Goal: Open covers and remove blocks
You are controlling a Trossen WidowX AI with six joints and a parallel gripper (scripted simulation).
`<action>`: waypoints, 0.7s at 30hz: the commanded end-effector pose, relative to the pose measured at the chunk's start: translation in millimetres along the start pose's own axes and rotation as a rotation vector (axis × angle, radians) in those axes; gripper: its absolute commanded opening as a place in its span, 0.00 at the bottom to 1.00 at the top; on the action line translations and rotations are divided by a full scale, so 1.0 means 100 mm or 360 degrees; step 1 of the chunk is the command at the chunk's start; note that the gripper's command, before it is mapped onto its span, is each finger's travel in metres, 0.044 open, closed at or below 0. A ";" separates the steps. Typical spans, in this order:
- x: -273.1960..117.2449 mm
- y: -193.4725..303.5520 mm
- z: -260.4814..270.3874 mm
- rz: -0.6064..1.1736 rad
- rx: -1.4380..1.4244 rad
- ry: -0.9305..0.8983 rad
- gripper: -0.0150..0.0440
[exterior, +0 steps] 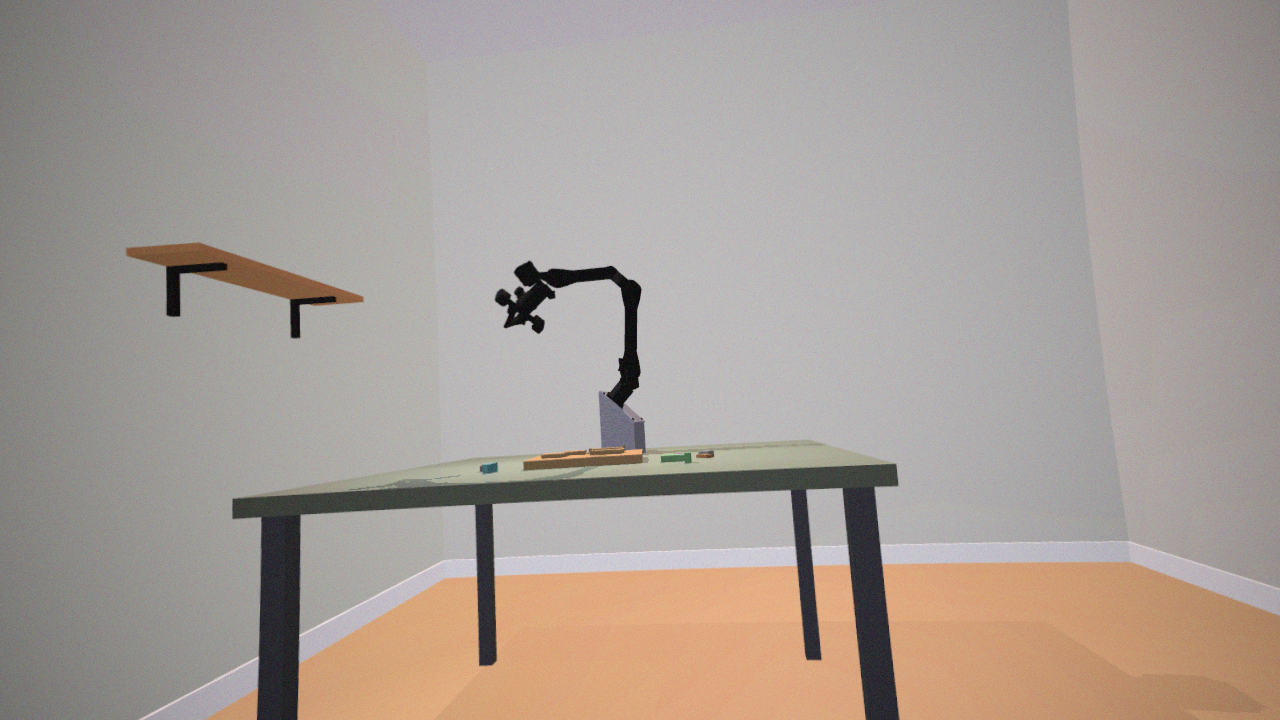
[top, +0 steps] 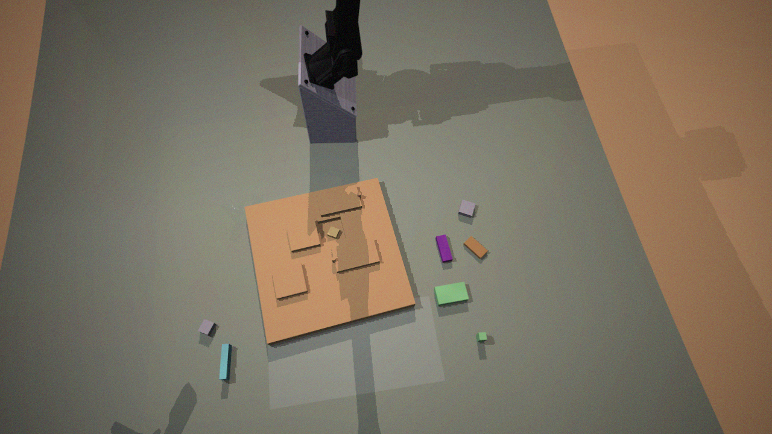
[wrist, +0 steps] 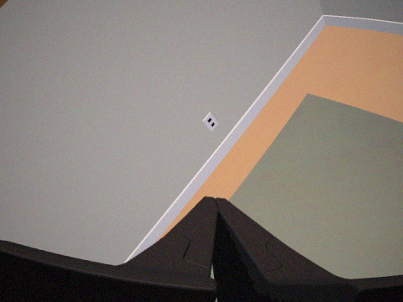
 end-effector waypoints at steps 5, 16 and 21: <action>-0.02 0.42 0.03 0.0140 -0.0320 -0.0014 0.25; -0.10 0.93 0.00 0.0294 -0.0728 -0.0043 0.25; -0.15 1.17 -0.02 0.0363 -0.0898 -0.0065 0.25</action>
Point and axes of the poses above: the point midway between the two fingers, 35 mm back from their tips, its own x axis out along the fingers, its own z axis across the jaws, y = z × x, the point moved 5 cm from there along -x, back along the fingers, and after that the axes turned 15 degrees about x, right-handed, at the moved point
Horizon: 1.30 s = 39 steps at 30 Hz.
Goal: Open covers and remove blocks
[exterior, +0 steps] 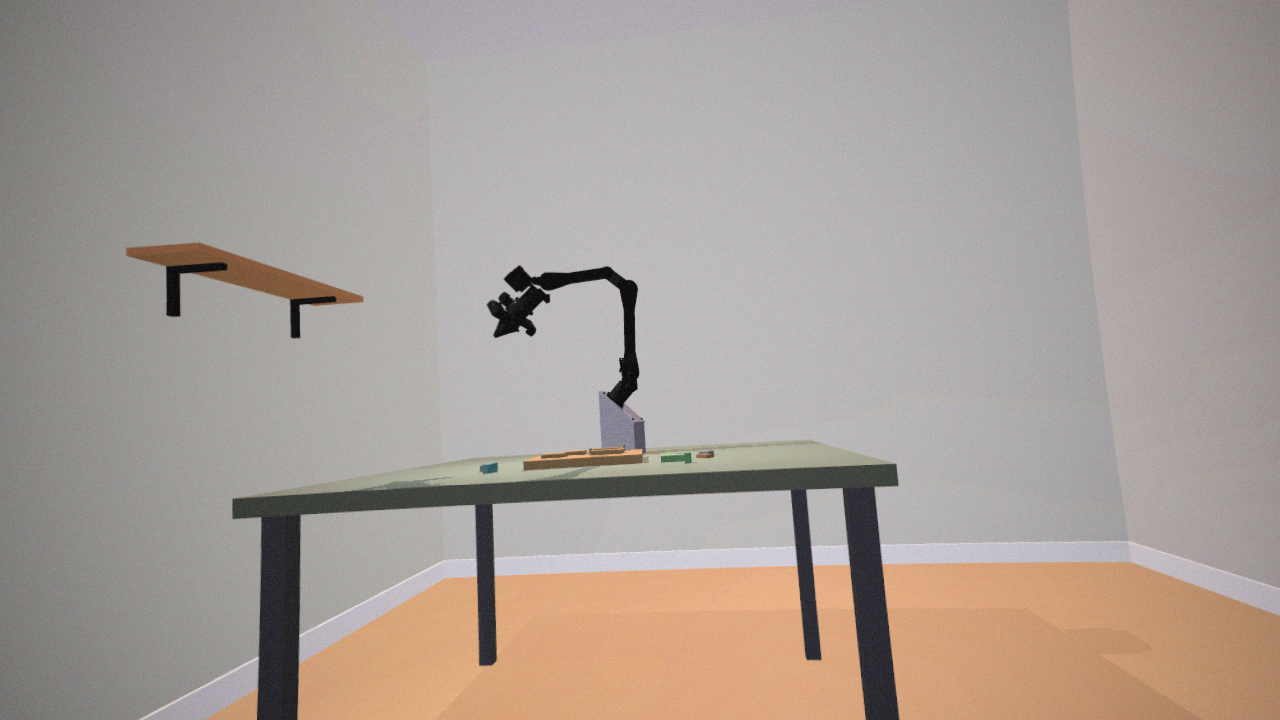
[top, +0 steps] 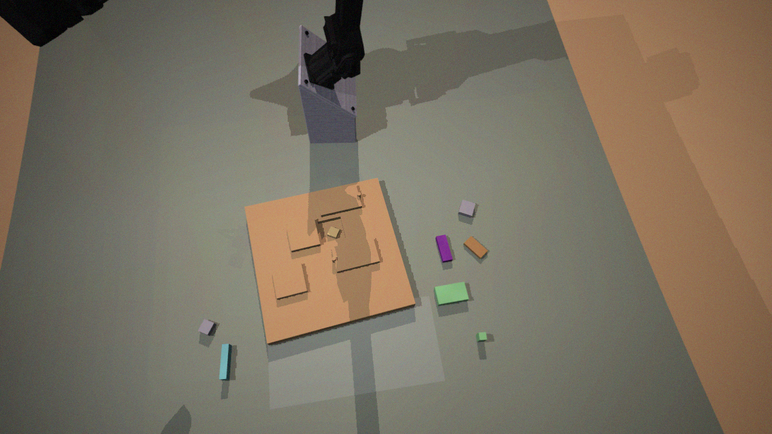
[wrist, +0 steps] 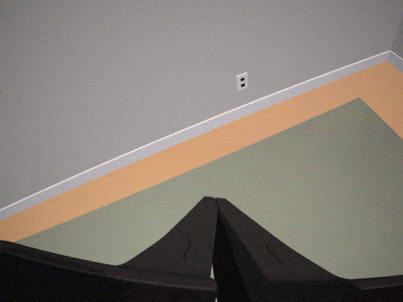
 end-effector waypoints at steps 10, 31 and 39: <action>0.03 0.59 0.15 0.0140 -0.0433 0.0003 0.25; 0.05 1.59 0.33 0.0458 -0.1224 -0.0121 0.25; 0.05 1.99 0.34 0.0595 -0.1540 -0.0189 0.25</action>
Point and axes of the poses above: the point midway between the two fingers, 35 mm back from their tips, its own x axis out along the fingers, its own z axis across the jaws, y = z × x, the point moved 5 cm from there along -x, back along the fingers, and after that the axes turned 15 degrees about x, right-handed, at the moved point
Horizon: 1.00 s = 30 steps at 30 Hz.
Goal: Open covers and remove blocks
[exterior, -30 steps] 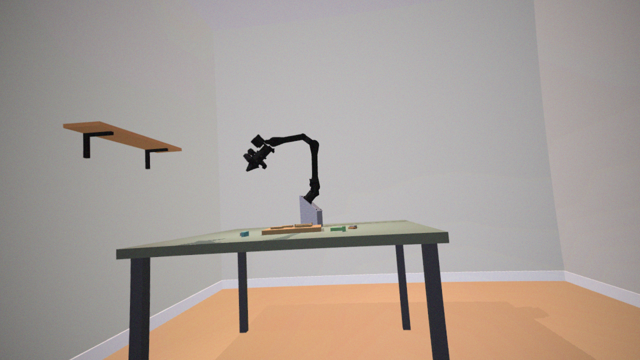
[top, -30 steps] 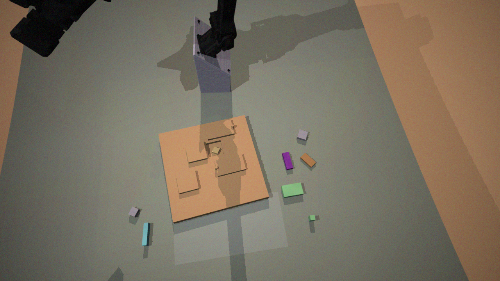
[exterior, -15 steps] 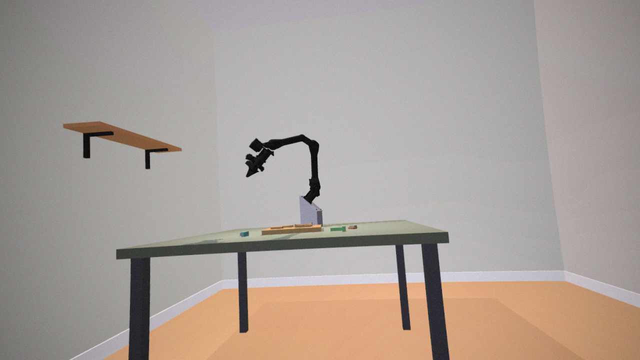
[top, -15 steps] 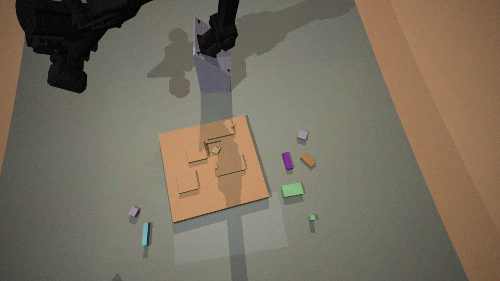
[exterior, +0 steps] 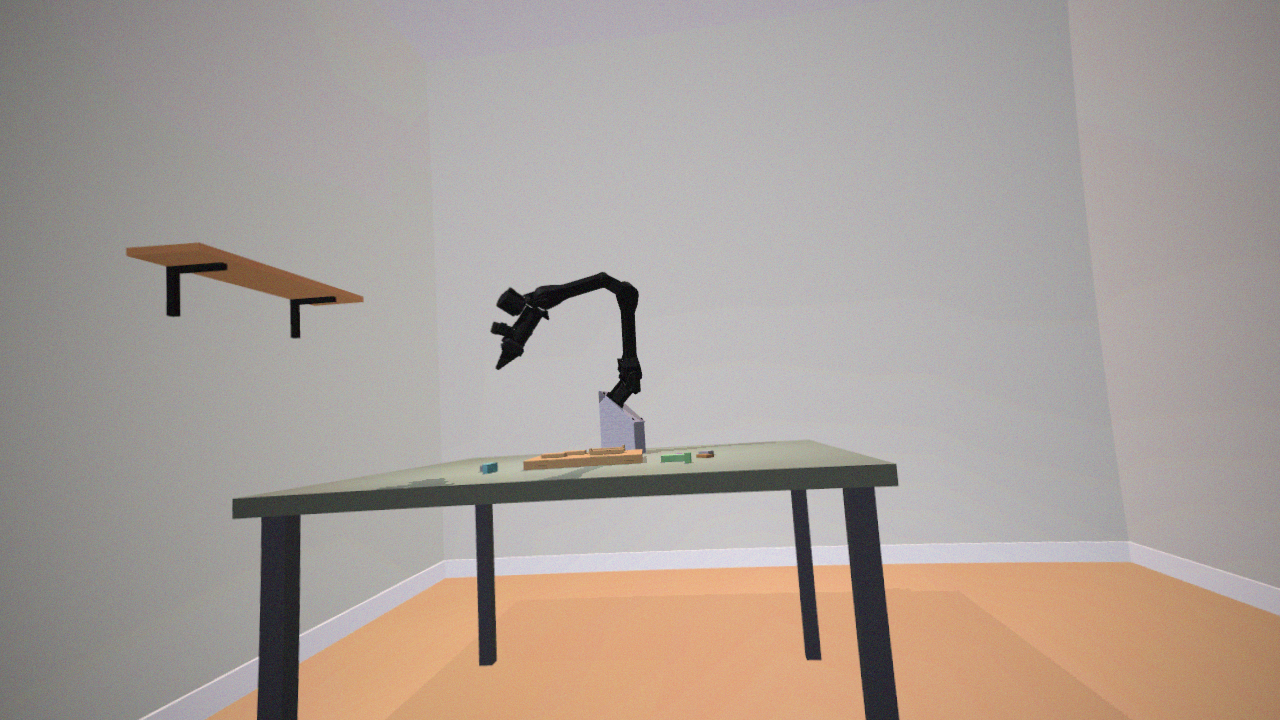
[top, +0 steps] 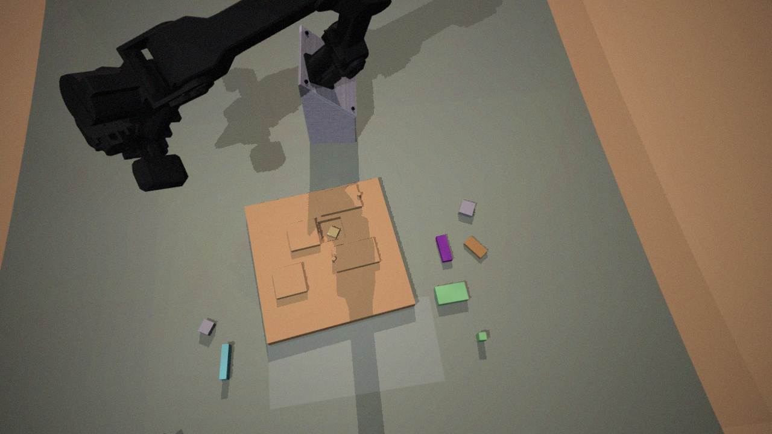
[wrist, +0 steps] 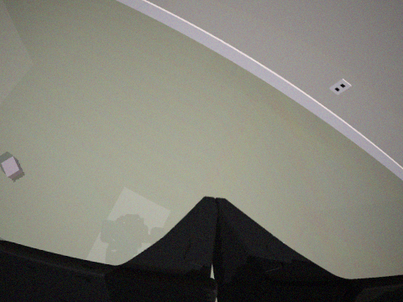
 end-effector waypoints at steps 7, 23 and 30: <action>0.16 0.34 0.37 0.0165 -0.0410 -0.0107 0.25; 0.37 0.95 0.87 0.0411 -0.1047 -0.0310 0.25; 0.45 1.25 1.05 0.0517 -0.1314 -0.0414 0.25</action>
Point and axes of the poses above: the point midway between the two fingers, 35 mm back from their tips, its own x axis out along the fingers, its own z axis across the jaws, y = z × x, the point moved 5 cm from there along -x, back along the fingers, and after that the axes turned 15 degrees about x, right-handed, at the moved point
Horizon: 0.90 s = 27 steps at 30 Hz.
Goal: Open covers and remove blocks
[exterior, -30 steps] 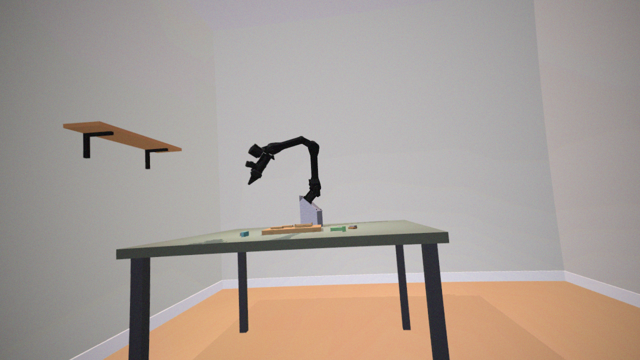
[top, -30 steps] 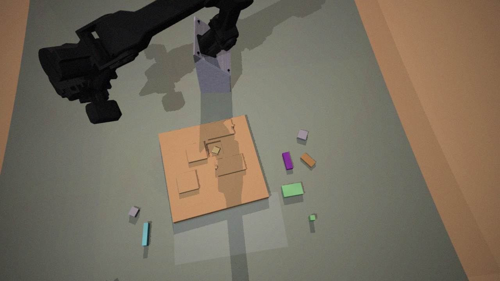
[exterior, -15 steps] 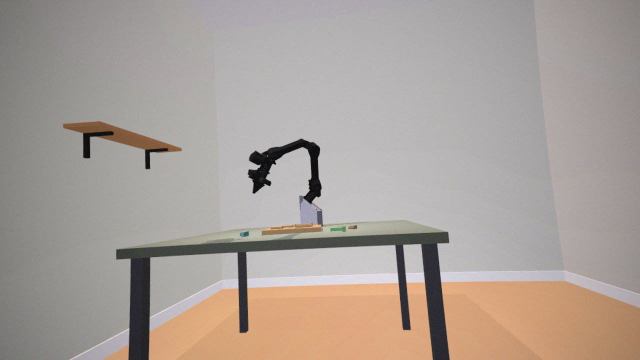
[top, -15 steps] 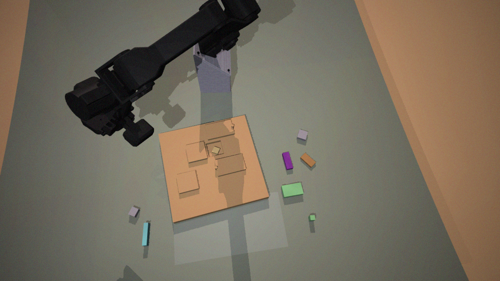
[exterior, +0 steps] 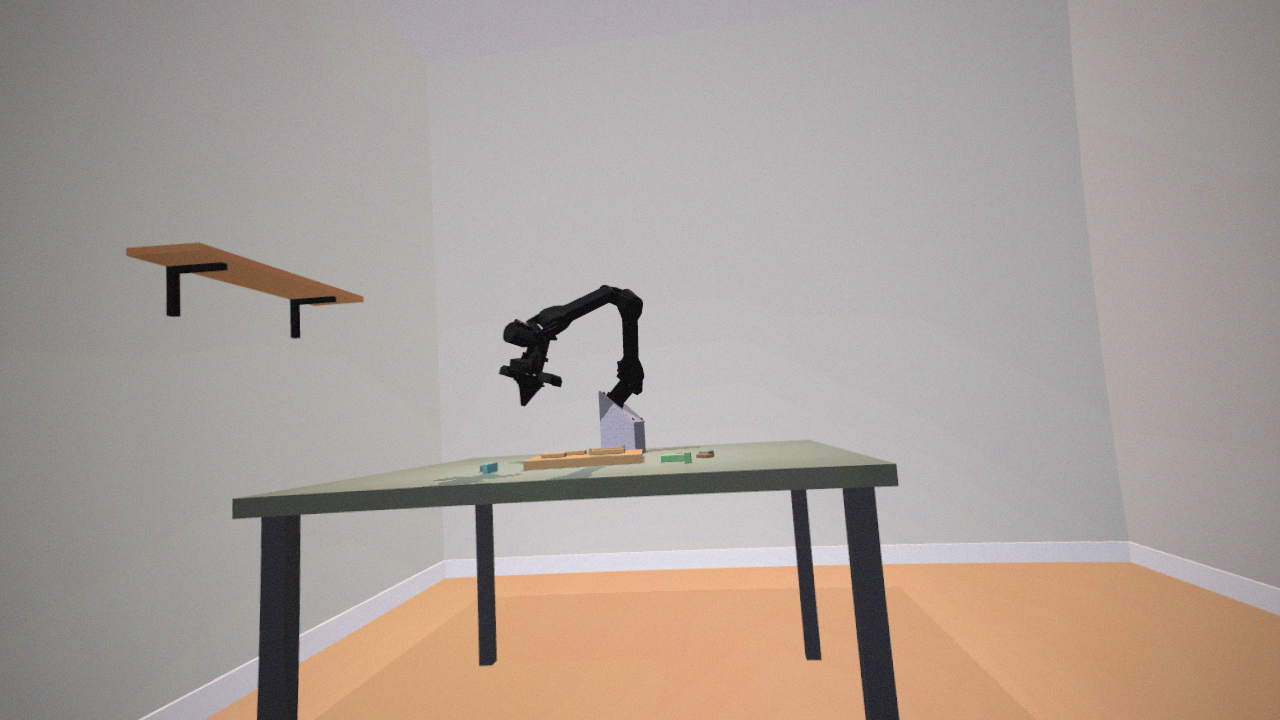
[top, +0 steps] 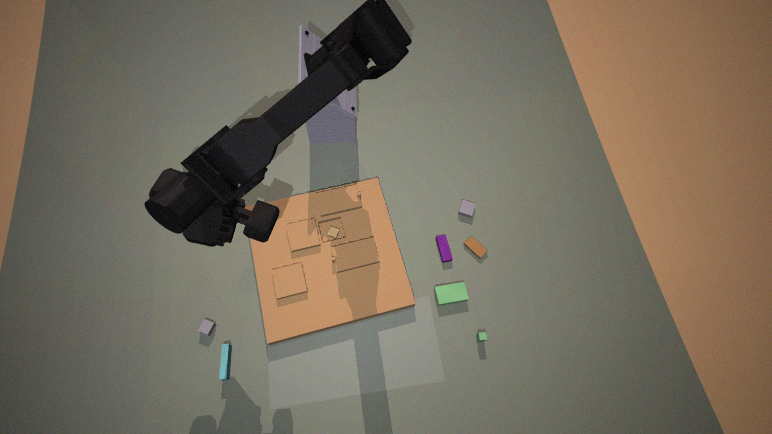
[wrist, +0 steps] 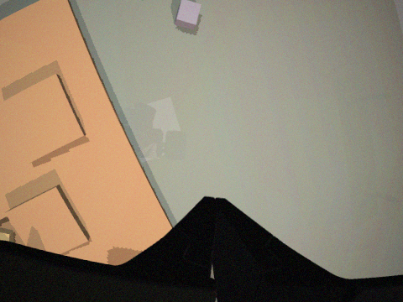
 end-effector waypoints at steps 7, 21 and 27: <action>0.28 0.14 0.41 0.0141 -0.0382 -0.0163 0.25; 0.59 0.38 0.87 0.0287 -0.0825 -0.0379 0.25; 0.59 0.38 0.87 0.0287 -0.0825 -0.0379 0.25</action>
Point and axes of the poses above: the point midway between the two fingers, 35 mm back from their tips, its own x axis out along the fingers, its own z axis across the jaws, y = z × x, the point moved 5 cm from there along -x, back along the fingers, and after that the axes turned 15 degrees about x, right-handed, at the moved point
